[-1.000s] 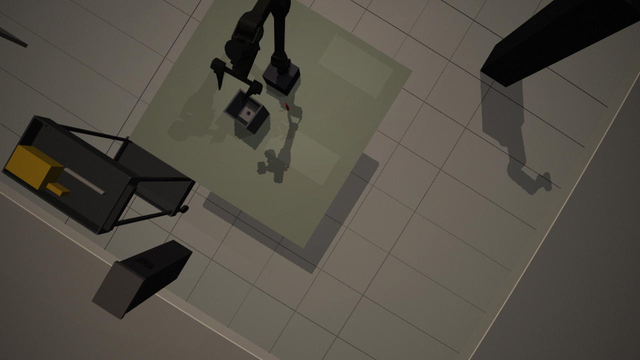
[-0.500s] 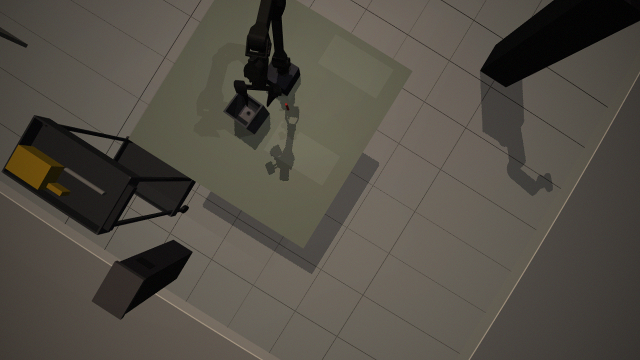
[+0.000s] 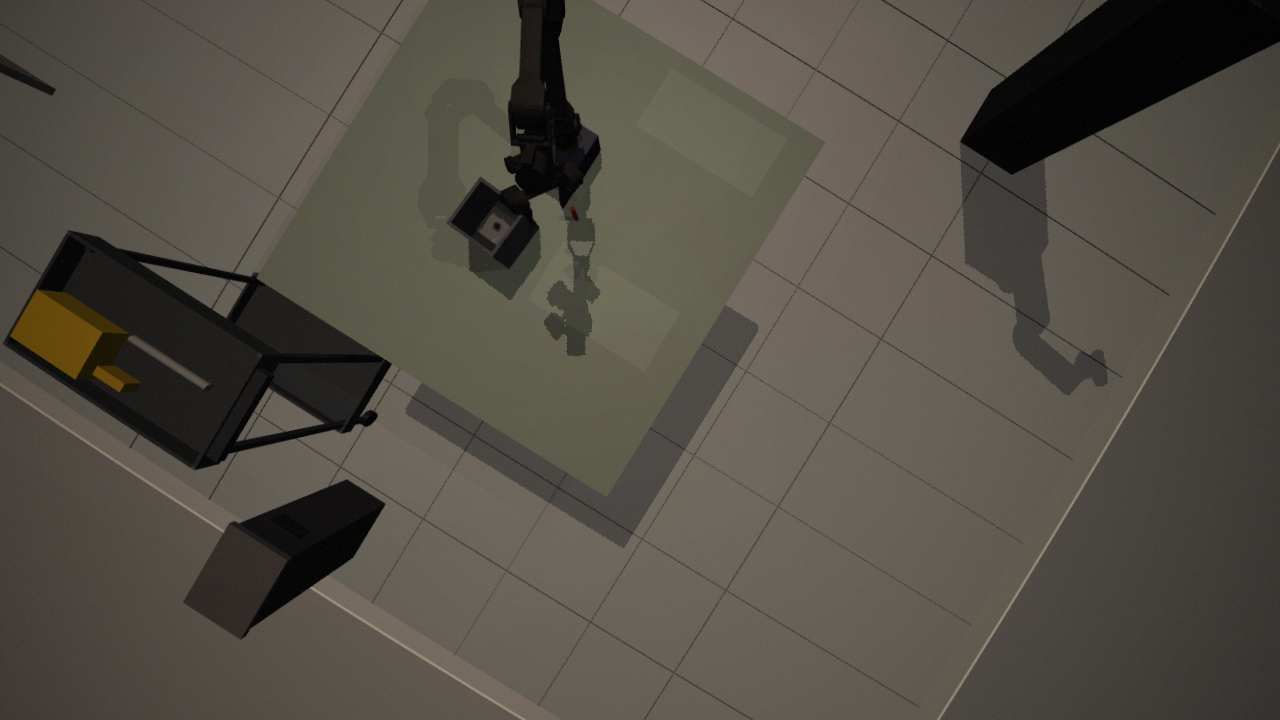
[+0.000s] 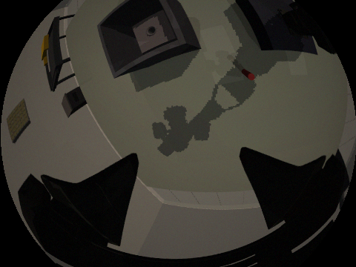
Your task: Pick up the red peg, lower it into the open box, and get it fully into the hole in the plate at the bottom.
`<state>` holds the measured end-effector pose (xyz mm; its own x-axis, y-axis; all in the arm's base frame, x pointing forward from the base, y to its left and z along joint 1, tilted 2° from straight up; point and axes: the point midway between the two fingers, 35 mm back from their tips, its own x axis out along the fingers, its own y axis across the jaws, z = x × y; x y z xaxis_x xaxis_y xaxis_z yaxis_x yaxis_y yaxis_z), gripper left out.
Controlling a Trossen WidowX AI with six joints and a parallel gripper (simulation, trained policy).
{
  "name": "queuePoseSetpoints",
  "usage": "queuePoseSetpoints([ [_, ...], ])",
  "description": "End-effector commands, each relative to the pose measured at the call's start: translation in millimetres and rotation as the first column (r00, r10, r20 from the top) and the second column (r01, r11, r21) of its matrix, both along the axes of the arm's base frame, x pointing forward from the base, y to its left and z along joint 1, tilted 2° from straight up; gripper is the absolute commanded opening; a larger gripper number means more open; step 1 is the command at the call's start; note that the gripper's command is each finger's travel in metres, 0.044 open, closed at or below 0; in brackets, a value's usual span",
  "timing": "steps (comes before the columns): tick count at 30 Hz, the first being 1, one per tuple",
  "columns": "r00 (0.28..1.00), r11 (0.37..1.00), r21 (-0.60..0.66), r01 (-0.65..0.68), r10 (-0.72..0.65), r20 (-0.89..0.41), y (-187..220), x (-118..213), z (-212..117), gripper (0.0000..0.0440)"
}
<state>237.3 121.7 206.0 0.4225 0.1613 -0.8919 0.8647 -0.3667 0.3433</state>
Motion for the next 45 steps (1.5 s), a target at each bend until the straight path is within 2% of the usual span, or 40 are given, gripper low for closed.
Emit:
queuePoseSetpoints([
  [1,0.995,0.997,-0.037,-0.068,0.065,-0.078,3,-10,-19,0.044],
  [10,0.951,0.97,-0.092,-0.227,0.2,-0.237,6,-33,-55,0.044],
  [24,0.84,0.899,-0.121,-0.422,0.337,-0.426,2,-62,-105,0.044],
  [34,0.78,0.853,-0.14,-0.503,0.378,-0.498,-5,-74,-141,0.044],
  [45,0.761,0.827,-0.163,-0.538,0.394,-0.516,-10,-76,-176,0.0421],
])
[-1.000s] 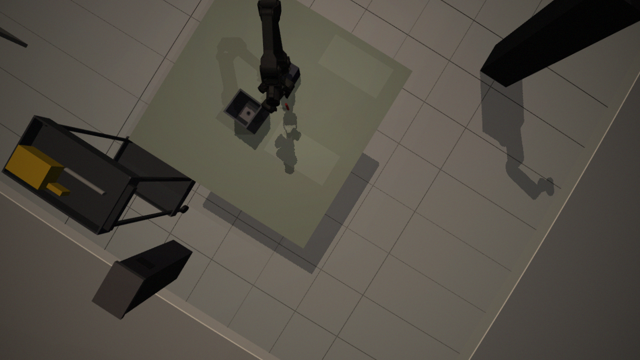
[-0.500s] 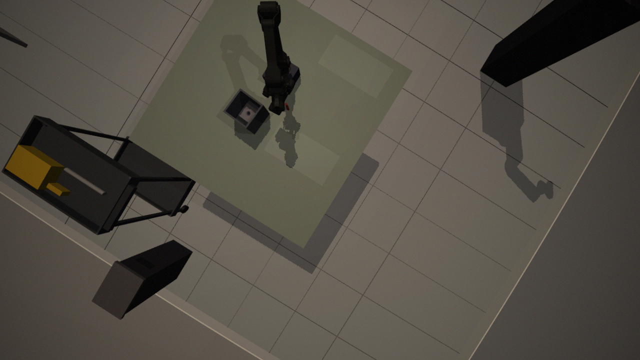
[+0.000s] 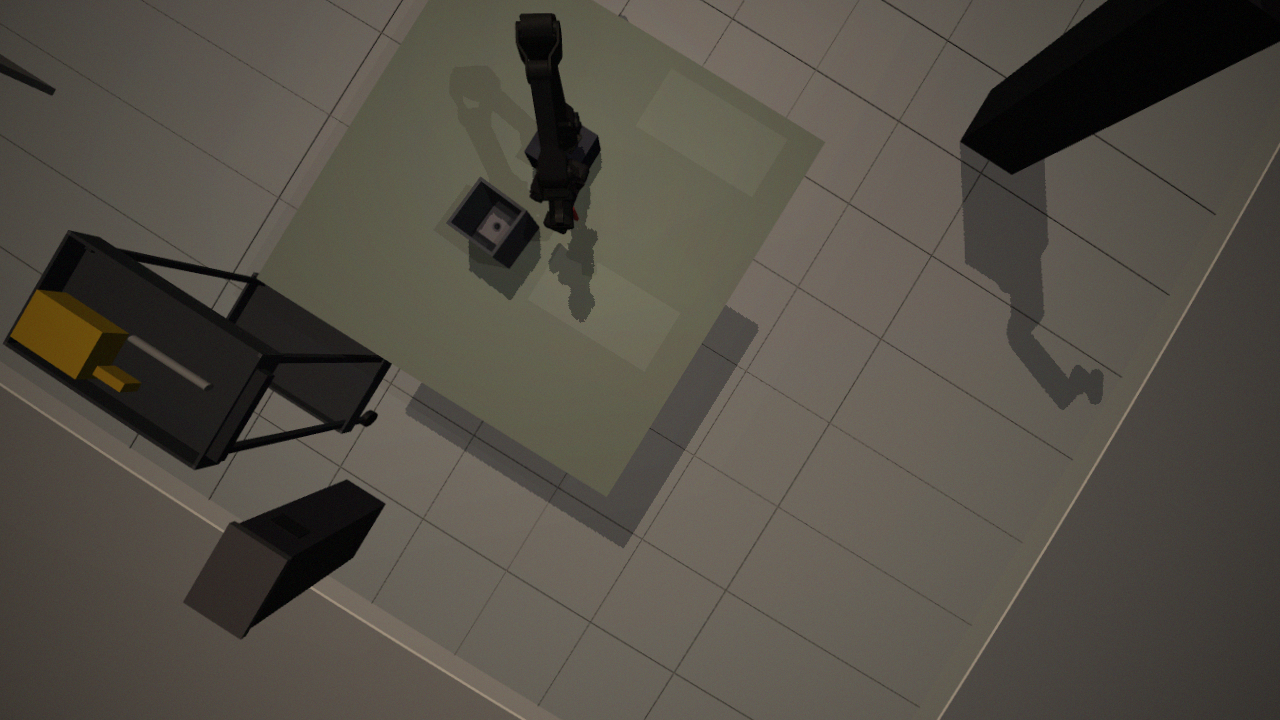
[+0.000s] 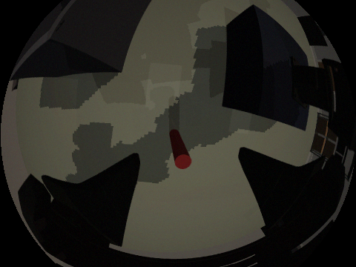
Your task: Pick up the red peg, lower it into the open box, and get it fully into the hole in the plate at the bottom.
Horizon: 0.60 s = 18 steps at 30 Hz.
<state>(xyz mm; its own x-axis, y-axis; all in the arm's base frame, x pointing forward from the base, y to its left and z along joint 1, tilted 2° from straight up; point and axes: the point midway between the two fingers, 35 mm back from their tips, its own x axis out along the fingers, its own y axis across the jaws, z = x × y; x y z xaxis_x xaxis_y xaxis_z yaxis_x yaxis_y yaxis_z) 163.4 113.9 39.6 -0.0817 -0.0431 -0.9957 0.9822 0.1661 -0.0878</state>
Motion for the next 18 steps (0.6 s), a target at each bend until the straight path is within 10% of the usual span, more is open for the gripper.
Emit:
queuePoseSetpoints([
  [1,1.0,1.0,-0.016,-0.012,0.012,-0.007,-3,-2,-13,0.0418],
  [11,1.0,1.0,-0.027,-0.011,0.011,0.004,-5,-3,-40,0.0359],
  [18,0.999,1.0,-0.008,-0.03,0.03,0.013,3,3,-54,0.0186],
])
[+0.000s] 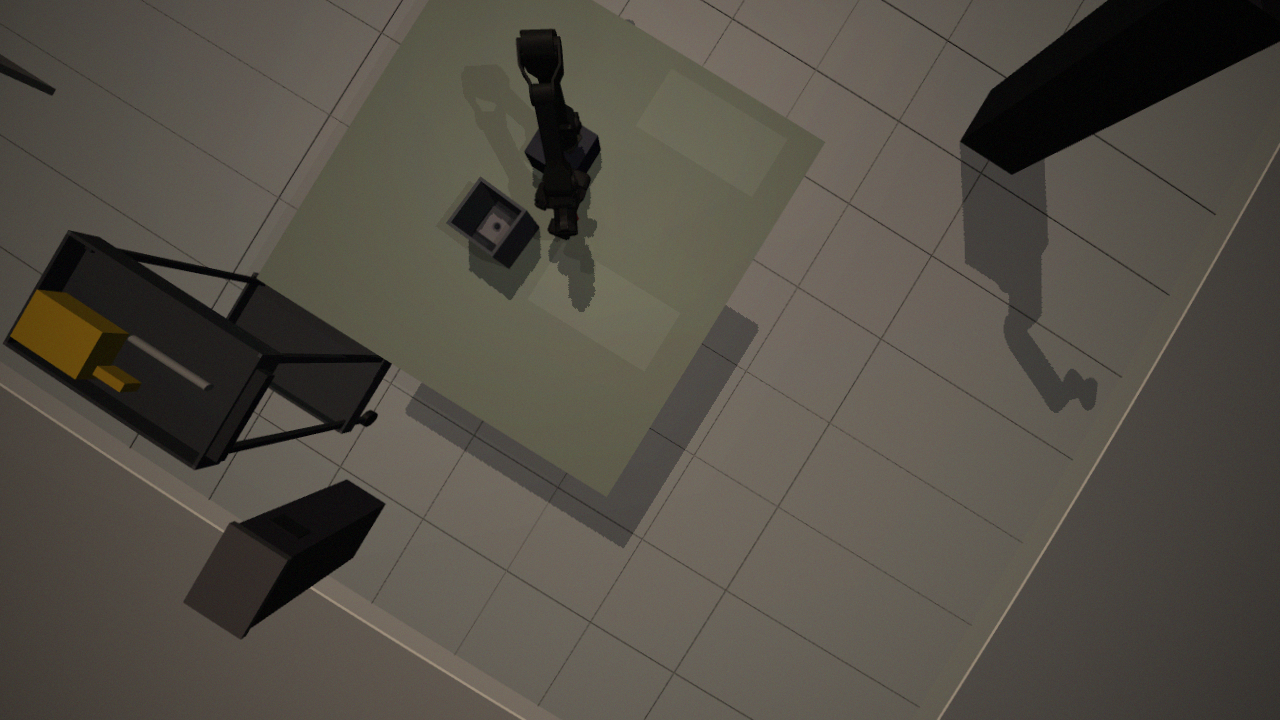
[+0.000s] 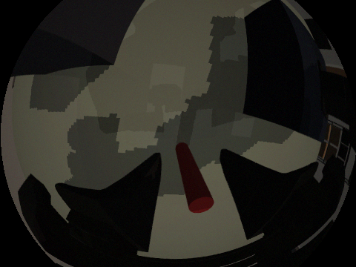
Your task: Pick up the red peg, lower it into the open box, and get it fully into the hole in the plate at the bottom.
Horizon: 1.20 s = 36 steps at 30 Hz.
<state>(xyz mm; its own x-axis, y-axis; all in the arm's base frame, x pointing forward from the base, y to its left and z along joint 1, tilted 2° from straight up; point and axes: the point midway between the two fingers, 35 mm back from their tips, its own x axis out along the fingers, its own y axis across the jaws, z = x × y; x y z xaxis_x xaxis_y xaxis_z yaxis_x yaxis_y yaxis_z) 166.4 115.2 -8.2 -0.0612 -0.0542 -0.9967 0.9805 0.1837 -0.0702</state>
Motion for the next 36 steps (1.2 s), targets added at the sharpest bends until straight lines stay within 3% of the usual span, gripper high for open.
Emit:
queuePoseSetpoints([
  [1,1.0,1.0,0.005,-0.017,0.017,-0.006,3,1,-8,0.016],
  [8,0.998,0.998,0.03,-0.054,0.054,0.012,13,9,-15,0.0],
  [22,0.992,0.995,0.096,-0.029,0.017,0.122,26,35,16,0.0],
  [36,0.965,0.987,0.151,-0.054,0.012,0.263,31,72,71,0.0],
])
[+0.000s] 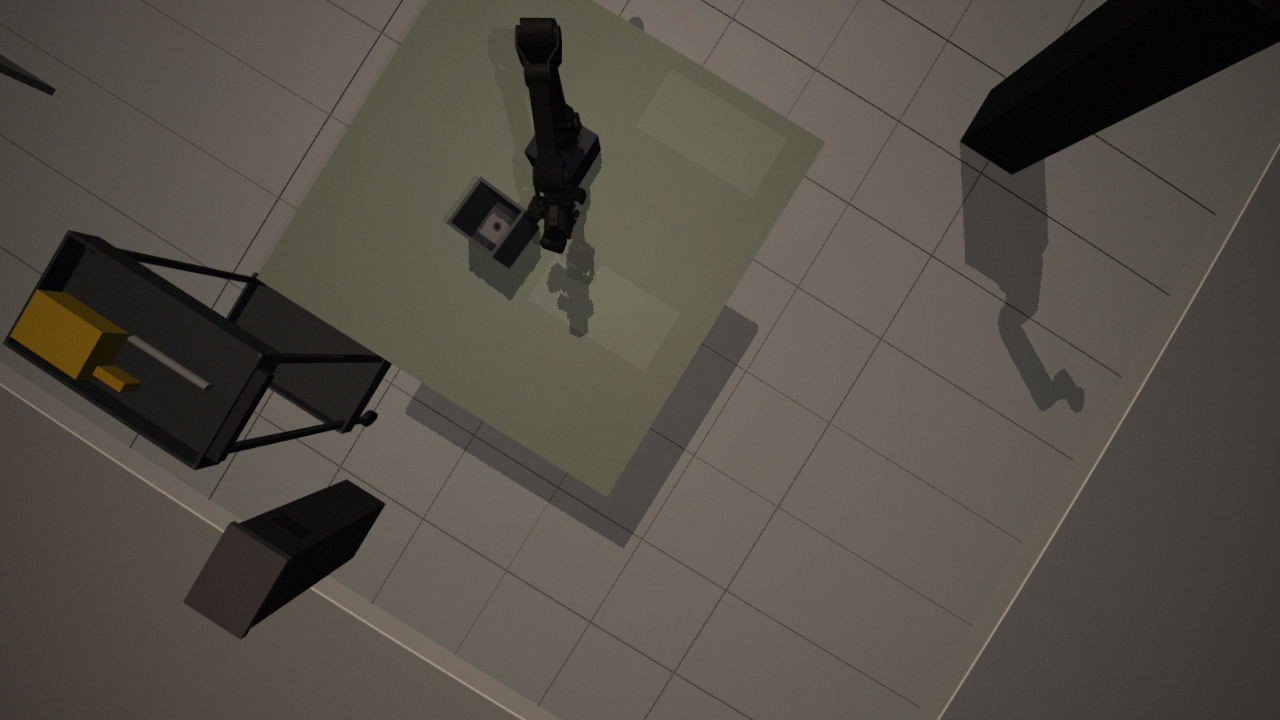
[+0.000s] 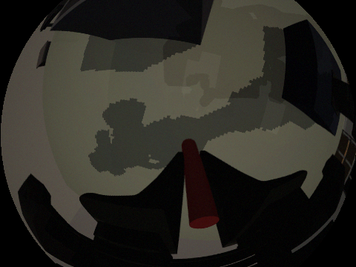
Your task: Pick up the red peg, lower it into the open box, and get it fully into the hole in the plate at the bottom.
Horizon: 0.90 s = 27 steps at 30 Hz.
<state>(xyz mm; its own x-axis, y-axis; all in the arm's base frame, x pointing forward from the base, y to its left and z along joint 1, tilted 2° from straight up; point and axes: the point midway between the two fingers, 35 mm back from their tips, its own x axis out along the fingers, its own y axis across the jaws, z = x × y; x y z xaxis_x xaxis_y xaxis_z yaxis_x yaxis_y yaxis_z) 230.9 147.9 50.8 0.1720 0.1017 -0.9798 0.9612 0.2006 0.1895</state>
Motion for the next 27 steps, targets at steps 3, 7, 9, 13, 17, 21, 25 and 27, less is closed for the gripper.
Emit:
queuePoseSetpoints([
  [3,0.998,1.0,0.003,-0.009,0.009,0.059,-4,15,24,0.0],
  [7,0.996,1.0,-0.005,-0.01,0.01,0.091,-12,25,41,0.0],
  [9,0.995,1.0,-0.011,-0.01,0.011,0.101,-17,29,49,0.0],
  [13,0.993,1.0,-0.028,-0.005,0.008,0.114,-30,36,63,0.0],
  [17,0.993,0.999,-0.049,0.005,0.001,0.121,-44,43,73,0.0],
  [21,0.992,0.997,-0.071,0.019,-0.01,0.124,-59,48,79,0.0],
  [25,0.993,0.995,-0.092,0.032,-0.021,0.12,-73,52,82,0.0],
  [27,0.993,0.994,-0.101,0.039,-0.027,0.116,-80,53,83,0.0],
])
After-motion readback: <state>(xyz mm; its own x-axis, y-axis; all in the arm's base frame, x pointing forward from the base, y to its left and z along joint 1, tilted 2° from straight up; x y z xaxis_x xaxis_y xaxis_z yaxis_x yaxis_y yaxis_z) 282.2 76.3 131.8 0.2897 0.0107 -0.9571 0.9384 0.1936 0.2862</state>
